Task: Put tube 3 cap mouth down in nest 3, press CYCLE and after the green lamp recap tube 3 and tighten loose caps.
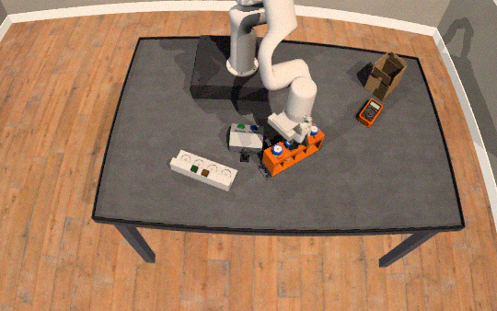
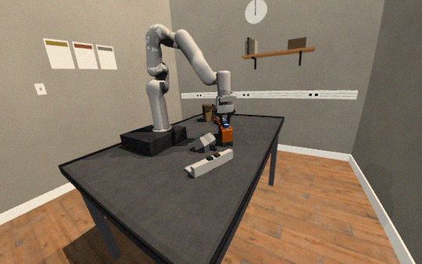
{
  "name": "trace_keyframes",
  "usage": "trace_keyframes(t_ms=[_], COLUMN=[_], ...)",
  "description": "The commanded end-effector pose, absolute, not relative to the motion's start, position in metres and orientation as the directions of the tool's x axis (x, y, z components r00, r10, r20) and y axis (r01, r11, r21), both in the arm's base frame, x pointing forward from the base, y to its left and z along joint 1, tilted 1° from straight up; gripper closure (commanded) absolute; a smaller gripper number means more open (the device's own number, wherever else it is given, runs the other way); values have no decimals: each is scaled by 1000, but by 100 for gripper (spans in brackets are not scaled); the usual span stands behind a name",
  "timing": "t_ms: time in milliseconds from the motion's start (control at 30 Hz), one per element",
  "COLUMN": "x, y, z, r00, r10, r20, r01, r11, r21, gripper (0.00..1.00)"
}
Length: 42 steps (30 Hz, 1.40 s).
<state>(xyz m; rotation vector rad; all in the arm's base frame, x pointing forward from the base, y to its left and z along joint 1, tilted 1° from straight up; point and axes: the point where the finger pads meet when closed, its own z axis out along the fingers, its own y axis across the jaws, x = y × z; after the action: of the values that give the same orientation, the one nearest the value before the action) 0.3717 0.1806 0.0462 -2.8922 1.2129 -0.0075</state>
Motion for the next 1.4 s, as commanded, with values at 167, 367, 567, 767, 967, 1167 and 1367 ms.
trace_keyframes(t_ms=[167,367,567,767,967,1167,1367], x=[373,373,373,373,373,373,373], y=[181,181,181,181,181,181,181], z=[48,48,48,48,48,48,48], r00=[944,986,986,986,969,824,651], r10=[-331,-166,-166,-166,-247,-567,-759], r20=[12,12,12,12,12,10,8], r01=[-331,-166,-166,-166,-247,-567,-759], r11=[-944,-986,-986,-986,-969,-824,-651], r21=[-5,-3,-3,-3,-4,-8,-10], gripper=[100,100,54,54,54,54,54])
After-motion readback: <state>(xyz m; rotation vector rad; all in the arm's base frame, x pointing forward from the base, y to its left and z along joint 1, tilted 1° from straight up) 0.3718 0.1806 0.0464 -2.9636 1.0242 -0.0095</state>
